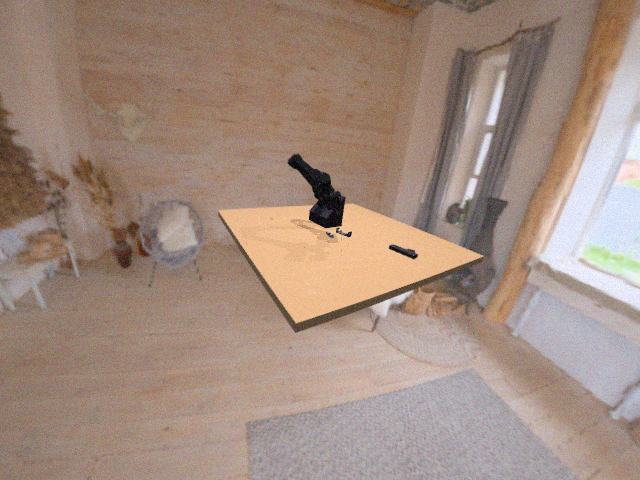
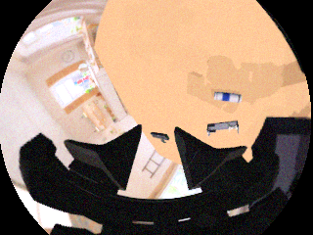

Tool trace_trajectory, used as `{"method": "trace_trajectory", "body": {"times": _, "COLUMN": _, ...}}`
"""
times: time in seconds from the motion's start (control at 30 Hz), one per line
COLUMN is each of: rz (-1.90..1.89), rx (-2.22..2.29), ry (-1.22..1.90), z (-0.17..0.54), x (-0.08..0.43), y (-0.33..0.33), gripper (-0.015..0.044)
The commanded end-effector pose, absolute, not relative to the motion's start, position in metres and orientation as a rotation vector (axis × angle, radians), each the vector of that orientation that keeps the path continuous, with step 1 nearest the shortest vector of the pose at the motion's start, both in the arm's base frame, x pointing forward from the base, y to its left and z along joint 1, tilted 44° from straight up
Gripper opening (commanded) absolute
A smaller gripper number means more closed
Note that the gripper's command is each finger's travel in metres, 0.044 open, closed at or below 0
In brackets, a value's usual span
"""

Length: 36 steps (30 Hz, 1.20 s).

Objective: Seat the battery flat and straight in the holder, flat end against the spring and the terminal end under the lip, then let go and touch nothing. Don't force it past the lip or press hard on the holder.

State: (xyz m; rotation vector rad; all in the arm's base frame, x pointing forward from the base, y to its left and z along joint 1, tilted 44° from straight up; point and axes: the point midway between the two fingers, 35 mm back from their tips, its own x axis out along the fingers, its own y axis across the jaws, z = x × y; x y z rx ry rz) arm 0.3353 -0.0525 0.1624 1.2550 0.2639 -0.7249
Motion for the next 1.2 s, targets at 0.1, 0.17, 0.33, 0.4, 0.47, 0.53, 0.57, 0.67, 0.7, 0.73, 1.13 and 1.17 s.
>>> {"method": "trace_trajectory", "body": {"times": 0.1, "rz": -1.418, "rx": 1.786, "ry": -0.215, "z": 0.087, "x": 0.298, "y": -0.091, "gripper": 0.0228}}
{"method": "trace_trajectory", "body": {"times": 0.17, "rz": -1.484, "rx": 1.824, "ry": -0.318, "z": 0.080, "x": 0.292, "y": -0.095, "gripper": 0.0228}}
{"method": "trace_trajectory", "body": {"times": 0.33, "rz": -1.611, "rx": 1.889, "ry": -0.610, "z": 0.065, "x": 0.276, "y": -0.105, "gripper": 0.0228}}
{"method": "trace_trajectory", "body": {"times": 0.4, "rz": -1.633, "rx": 1.922, "ry": -0.729, "z": 0.062, "x": 0.271, "y": -0.108, "gripper": 0.0228}}
{"method": "trace_trajectory", "body": {"times": 0.47, "rz": -1.640, "rx": 1.927, "ry": -0.766, "z": 0.061, "x": 0.269, "y": -0.109, "gripper": 0.0228}}
{"method": "trace_trajectory", "body": {"times": 0.53, "rz": -1.640, "rx": 1.927, "ry": -0.766, "z": 0.061, "x": 0.269, "y": -0.109, "gripper": 0.0228}}
{"method": "trace_trajectory", "body": {"times": 0.57, "rz": -1.640, "rx": 1.927, "ry": -0.766, "z": 0.061, "x": 0.269, "y": -0.109, "gripper": 0.0228}}
{"method": "trace_trajectory", "body": {"times": 0.67, "rz": -1.640, "rx": 1.927, "ry": -0.766, "z": 0.061, "x": 0.269, "y": -0.109, "gripper": 0.0228}}
{"method": "trace_trajectory", "body": {"times": 0.7, "rz": -1.640, "rx": 1.927, "ry": -0.766, "z": 0.061, "x": 0.269, "y": -0.109, "gripper": 0.0228}}
{"method": "trace_trajectory", "body": {"times": 0.73, "rz": -1.640, "rx": 1.927, "ry": -0.766, "z": 0.061, "x": 0.269, "y": -0.109, "gripper": 0.0228}}
{"method": "trace_trajectory", "body": {"times": 1.13, "rz": -1.641, "rx": 1.928, "ry": -0.765, "z": 0.055, "x": 0.271, "y": -0.114, "gripper": 0.0228}}
{"method": "trace_trajectory", "body": {"times": 1.17, "rz": -1.641, "rx": 1.928, "ry": -0.765, "z": 0.054, "x": 0.271, "y": -0.115, "gripper": 0.0228}}
